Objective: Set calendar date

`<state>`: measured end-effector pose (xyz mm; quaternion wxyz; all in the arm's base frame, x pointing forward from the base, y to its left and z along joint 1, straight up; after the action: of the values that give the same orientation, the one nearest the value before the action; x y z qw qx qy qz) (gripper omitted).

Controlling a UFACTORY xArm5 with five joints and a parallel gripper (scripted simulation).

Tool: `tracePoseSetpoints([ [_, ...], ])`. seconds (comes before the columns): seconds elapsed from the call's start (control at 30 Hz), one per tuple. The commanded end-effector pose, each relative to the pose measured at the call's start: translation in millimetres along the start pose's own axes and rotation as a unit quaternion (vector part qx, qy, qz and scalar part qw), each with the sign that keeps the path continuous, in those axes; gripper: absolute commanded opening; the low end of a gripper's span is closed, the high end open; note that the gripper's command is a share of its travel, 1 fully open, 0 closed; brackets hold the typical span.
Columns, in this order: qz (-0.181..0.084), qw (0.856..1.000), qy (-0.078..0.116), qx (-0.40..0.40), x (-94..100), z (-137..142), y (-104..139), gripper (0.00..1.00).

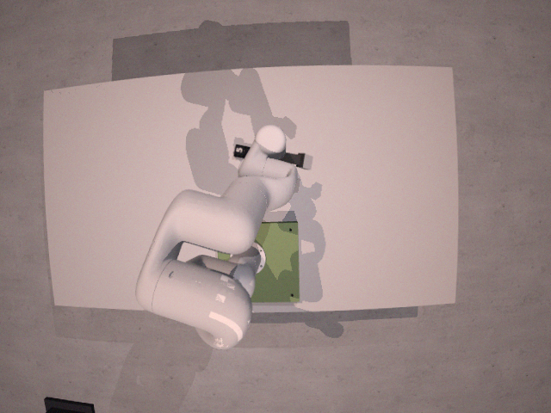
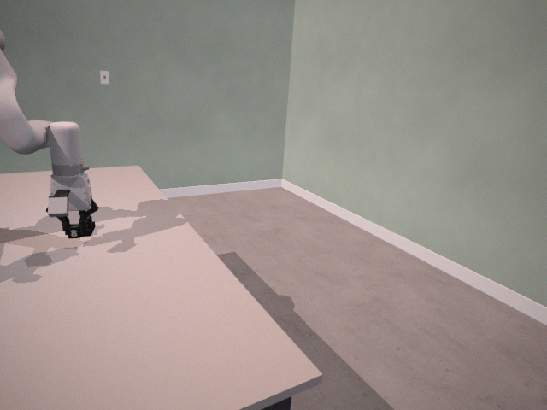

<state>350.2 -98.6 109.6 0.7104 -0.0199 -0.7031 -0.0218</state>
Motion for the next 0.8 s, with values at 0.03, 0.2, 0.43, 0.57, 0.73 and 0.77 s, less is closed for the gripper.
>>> tracePoseSetpoints([
  [0.03,0.001,1.000,-0.003,0.000,-20.8,-3.0,-0.4,0.29],
  [0.2,0.001,1.000,-0.003,0.000,-26.0,-3.0,-0.3,0.29],
  [0.43,0.001,1.000,-0.003,0.000,-28.0,-3.0,-0.3,0.29],
  [0.57,0.001,1.000,-0.003,0.000,-28.0,-3.0,-0.3,0.29],
  [0.73,0.001,1.000,-0.003,0.000,-28.0,-3.0,-0.3,0.29],
  [0.77,0.001,1.000,-0.003,0.000,-28.0,-3.0,-0.3,0.29],
])
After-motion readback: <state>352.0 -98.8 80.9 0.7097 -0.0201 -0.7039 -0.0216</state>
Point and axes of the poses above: the point where the finger pads meet when closed, its own x axis back along the fingers, its own z axis across the jaws, y = z × x, the point moved 9 cm from there along x, back along the fingers, and after that the axes turned 9 degrees about x, right-handed, at the moved point
